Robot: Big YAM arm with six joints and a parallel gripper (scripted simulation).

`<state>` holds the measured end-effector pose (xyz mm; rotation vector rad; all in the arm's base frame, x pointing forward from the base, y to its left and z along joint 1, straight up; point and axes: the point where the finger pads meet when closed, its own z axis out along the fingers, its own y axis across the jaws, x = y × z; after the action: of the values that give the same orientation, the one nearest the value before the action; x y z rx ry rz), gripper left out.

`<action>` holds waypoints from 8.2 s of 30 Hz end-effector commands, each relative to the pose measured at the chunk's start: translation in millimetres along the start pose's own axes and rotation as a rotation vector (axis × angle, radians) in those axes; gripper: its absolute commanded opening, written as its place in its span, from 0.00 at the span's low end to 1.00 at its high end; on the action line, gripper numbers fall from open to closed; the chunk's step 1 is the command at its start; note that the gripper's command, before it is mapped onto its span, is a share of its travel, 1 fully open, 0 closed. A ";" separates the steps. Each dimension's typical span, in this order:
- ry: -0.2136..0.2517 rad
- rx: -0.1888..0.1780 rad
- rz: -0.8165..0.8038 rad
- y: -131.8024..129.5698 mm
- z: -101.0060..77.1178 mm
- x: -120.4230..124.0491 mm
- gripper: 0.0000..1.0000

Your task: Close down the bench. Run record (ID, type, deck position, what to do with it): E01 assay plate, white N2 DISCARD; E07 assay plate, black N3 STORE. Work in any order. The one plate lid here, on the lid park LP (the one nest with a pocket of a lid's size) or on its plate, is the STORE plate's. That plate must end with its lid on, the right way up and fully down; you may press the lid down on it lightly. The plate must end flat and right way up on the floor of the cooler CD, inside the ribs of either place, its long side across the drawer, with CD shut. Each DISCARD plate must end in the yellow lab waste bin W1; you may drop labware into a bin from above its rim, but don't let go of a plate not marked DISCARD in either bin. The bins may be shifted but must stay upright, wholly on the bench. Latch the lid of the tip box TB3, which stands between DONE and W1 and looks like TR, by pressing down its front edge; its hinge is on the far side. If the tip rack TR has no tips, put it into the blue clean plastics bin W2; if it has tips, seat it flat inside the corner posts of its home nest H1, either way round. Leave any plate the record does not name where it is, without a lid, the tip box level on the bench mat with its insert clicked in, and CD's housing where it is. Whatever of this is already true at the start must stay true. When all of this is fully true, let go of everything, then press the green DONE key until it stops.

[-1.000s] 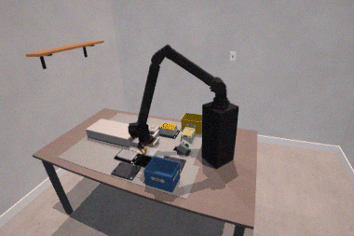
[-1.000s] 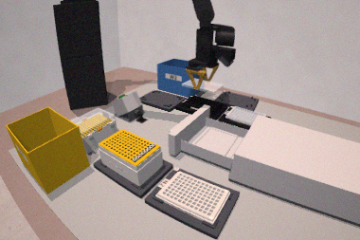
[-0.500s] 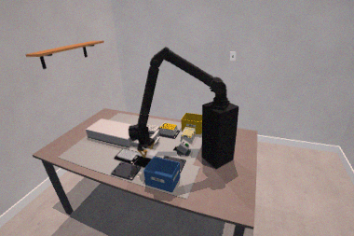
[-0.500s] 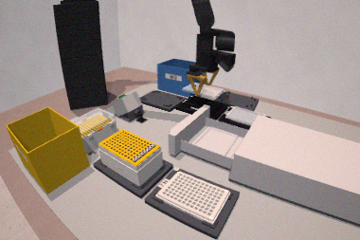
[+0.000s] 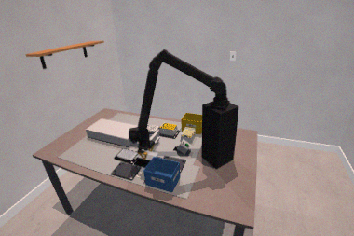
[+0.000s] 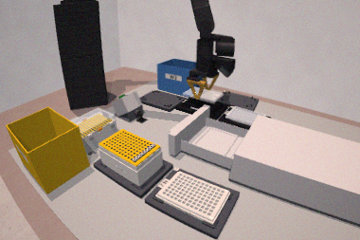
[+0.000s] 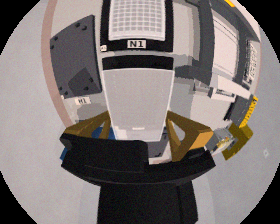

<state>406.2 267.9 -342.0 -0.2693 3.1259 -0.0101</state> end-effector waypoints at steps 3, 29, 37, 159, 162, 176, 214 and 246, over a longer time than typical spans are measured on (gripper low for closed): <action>-0.033 -0.014 -0.009 4.1 4.5 -17.8 0.00; -0.049 -0.021 -0.006 5.9 5.5 -27.1 0.00; -0.049 -0.021 -0.006 5.8 5.4 -26.3 0.00; -0.037 -0.016 -0.014 8.2 19.4 -20.4 0.00; -0.032 -0.014 -0.015 7.3 22.7 -17.7 0.00; -0.028 -0.013 -0.015 6.6 31.2 -14.7 0.00; -0.040 -0.018 -0.017 10.1 26.6 -20.9 1.00; -0.040 -0.018 -0.017 10.1 26.6 -20.9 1.00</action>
<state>406.1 267.1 -375.1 -0.2702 3.1279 -0.0119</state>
